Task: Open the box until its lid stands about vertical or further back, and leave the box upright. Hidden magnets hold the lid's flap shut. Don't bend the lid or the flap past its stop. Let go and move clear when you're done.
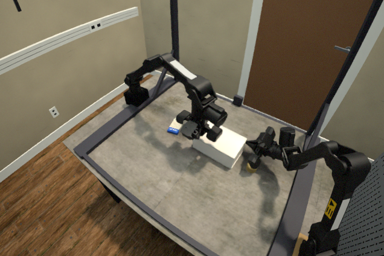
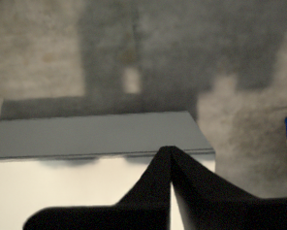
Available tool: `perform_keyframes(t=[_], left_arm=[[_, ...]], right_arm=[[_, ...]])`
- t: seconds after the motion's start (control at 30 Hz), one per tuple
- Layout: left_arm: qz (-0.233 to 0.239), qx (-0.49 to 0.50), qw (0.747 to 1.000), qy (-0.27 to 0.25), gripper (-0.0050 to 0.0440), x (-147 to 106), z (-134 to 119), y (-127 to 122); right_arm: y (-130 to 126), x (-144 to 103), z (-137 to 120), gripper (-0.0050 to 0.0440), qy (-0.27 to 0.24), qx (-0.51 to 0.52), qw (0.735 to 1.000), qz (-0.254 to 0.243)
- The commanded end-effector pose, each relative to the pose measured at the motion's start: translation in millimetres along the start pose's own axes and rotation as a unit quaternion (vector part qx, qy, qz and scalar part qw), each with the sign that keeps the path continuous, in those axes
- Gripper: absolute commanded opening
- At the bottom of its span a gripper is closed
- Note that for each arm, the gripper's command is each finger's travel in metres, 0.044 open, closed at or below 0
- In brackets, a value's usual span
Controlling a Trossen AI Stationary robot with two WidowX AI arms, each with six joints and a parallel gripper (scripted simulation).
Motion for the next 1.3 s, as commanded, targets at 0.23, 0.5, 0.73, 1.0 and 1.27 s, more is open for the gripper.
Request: perform_keyframes(t=[0.23,0.5,0.73,1.0,1.27], left_arm=[[-0.010,-0.009,1.000,-0.006,0.0006,-2.0,6.8,-5.6],[-0.011,-0.008,1.000,-0.004,0.0006,-2.2,6.3,-5.2],[-0.011,-0.010,1.000,-0.006,0.0006,-3.5,11.5,-3.7],[-0.016,-0.015,1.000,-0.013,0.0006,-6.6,19.2,-12.2],[-0.017,-0.015,1.000,-0.013,0.0006,-7.9,22.1,-13.4]], right_arm=[[0.1,-4.4,-0.6,-0.0050,-0.001,0.002,1.000,0.012],[0.4,9.9,-0.6,-0.0050,0.001,0.002,1.000,0.005],[0.4,17.6,-0.6,-0.0050,0.001,0.002,1.000,0.004],[0.4,17.6,-0.6,-0.0050,0.001,0.002,1.000,0.004],[0.4,17.6,-0.6,-0.0050,0.001,0.002,1.000,0.004]])
Point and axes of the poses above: on each arm, the point midway between the two fingers, 35 mm back from their tips, its own x axis out along the fingers, its own y axis across the jaws, z = x × y, the point moved 7 cm from there along -x, back along the fingers, and after that the axes turned 2 degrees about -x, right-handed, at the moved point
